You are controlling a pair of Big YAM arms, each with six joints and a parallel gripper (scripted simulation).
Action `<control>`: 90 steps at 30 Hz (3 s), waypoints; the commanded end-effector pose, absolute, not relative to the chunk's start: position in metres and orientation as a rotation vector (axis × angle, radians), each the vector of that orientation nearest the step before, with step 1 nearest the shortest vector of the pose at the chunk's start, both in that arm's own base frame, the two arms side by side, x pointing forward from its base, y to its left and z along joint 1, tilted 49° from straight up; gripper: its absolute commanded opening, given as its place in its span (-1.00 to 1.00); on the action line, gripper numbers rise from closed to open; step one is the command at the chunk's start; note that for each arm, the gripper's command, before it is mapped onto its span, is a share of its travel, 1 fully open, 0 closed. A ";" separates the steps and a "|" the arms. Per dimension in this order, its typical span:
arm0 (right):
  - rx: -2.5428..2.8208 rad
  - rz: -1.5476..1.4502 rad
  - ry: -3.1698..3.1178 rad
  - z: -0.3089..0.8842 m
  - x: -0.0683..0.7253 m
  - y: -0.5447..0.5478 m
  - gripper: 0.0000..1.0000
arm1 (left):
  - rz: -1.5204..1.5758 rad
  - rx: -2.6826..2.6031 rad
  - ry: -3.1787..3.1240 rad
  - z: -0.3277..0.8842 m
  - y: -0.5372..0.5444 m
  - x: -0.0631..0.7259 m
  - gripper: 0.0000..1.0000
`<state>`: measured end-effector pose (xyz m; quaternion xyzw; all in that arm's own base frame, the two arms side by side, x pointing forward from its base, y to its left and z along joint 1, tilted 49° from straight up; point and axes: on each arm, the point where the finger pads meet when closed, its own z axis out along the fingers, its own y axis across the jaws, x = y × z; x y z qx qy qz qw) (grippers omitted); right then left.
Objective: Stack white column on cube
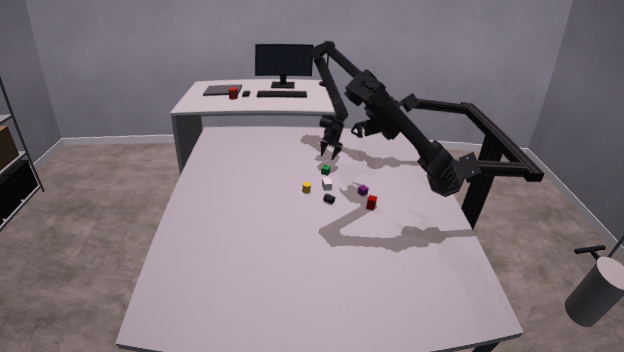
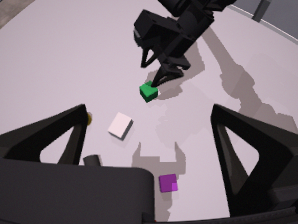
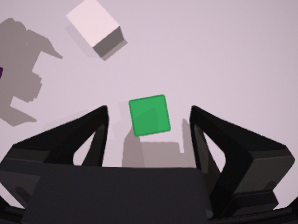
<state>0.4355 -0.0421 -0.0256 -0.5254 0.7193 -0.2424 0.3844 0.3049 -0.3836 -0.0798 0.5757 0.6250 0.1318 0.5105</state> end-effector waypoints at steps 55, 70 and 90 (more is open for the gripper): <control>-2.100 -0.071 1.387 -0.112 0.505 0.025 0.28 | 0.307 1.378 1.508 -0.079 -0.386 0.304 1.00; -2.100 -0.068 1.389 -0.129 0.511 0.034 0.28 | 0.307 1.378 1.508 -0.079 -0.386 0.304 1.00; -2.091 -0.081 1.397 -0.138 0.516 0.033 0.28 | 0.307 1.378 1.508 -0.079 -0.386 0.304 1.00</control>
